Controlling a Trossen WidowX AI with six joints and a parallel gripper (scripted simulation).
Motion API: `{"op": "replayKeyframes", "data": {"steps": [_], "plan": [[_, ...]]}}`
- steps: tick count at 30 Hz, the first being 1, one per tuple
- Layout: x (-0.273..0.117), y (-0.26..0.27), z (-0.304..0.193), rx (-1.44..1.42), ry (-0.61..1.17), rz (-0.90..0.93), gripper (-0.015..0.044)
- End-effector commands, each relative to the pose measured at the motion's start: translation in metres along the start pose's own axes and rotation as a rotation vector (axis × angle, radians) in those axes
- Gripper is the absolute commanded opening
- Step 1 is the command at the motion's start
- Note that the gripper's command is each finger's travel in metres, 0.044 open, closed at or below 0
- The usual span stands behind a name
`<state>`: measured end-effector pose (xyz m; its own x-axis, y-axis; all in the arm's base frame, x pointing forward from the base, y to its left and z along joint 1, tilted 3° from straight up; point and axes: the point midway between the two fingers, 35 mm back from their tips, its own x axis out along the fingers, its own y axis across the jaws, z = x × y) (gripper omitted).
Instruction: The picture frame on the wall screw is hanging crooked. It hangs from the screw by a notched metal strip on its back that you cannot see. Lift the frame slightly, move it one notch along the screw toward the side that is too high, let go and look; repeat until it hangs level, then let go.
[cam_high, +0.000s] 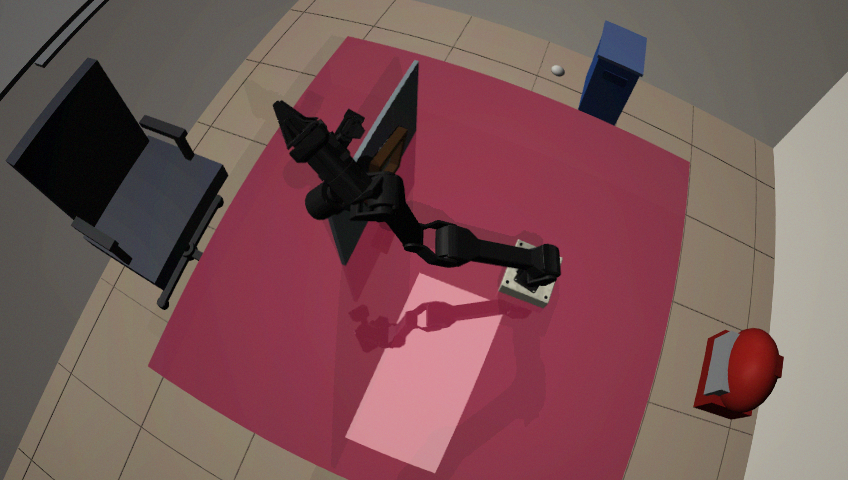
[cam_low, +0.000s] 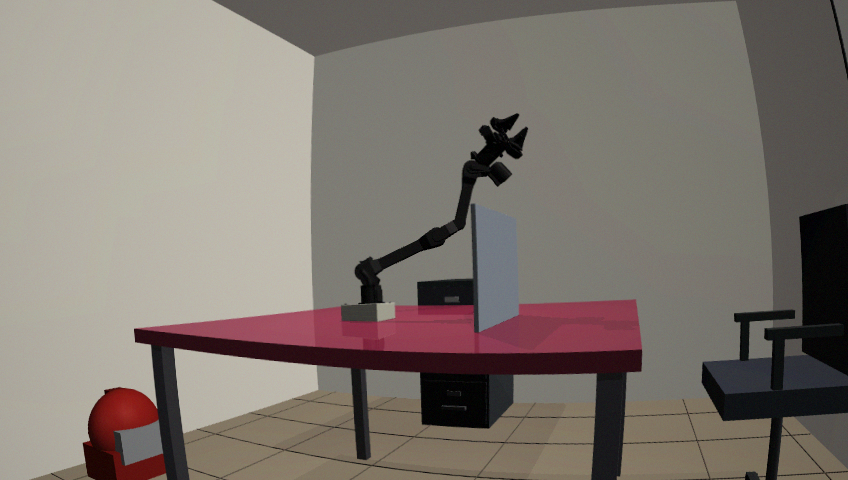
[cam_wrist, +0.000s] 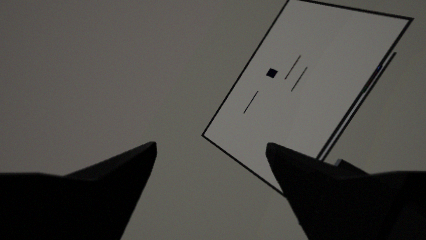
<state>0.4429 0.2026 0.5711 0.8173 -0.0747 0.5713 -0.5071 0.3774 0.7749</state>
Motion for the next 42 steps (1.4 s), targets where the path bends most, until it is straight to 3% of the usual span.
{"op": "replayKeyframes", "data": {"steps": [1,6,14,21,27,34,42], "plan": [[-0.001,0.003,0.001,0.016,-0.002,0.004,0.0374],[-0.035,0.066,0.029,0.435,-0.032,0.099,0.0260],[-0.107,0.149,0.109,1.286,-0.034,0.265,0.0260],[-0.170,0.169,0.201,2.117,0.007,0.395,0.0260],[-0.213,0.144,0.275,2.833,0.045,0.495,0.0260],[-0.248,0.079,0.338,3.630,0.049,0.633,0.0260],[-0.275,-0.026,0.367,4.492,-0.113,0.993,0.0260]]}}
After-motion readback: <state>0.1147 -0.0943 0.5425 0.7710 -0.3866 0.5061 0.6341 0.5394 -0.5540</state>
